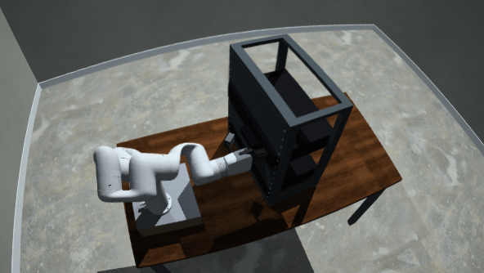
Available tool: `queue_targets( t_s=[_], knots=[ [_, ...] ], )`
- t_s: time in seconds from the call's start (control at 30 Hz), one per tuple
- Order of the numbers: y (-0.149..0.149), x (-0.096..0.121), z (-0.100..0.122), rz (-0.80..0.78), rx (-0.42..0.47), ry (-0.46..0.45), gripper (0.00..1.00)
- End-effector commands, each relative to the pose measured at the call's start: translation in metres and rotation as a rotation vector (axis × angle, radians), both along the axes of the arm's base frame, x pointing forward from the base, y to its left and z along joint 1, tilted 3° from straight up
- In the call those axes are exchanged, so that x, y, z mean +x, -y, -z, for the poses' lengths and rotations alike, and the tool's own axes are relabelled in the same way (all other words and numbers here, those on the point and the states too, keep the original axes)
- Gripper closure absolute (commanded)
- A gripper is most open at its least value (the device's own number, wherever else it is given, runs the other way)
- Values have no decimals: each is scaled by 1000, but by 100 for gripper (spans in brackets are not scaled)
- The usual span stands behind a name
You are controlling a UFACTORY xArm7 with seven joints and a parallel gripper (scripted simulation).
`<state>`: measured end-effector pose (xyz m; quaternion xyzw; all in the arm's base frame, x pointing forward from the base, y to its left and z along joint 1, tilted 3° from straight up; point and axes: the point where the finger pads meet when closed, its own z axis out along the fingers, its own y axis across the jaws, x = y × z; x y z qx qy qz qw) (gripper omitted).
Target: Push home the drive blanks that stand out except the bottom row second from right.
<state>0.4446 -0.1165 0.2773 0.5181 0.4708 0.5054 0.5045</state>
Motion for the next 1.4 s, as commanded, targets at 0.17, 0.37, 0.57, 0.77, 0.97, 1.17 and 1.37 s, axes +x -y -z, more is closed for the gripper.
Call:
queue_targets(
  t_s=[0.17,0.37,0.57,0.77,0.97,1.17,1.37],
  knots=[
    [1,1,-1,1,-1,1,100],
    [1,3,-1,1,-1,1,100],
    [1,3,-1,1,-1,1,100],
    [1,3,-1,1,-1,1,100],
    [0,1,-1,1,-1,1,100],
    [0,-12,-1,1,-1,1,100],
    [-2,-47,0,1,-1,1,100]
  ],
)
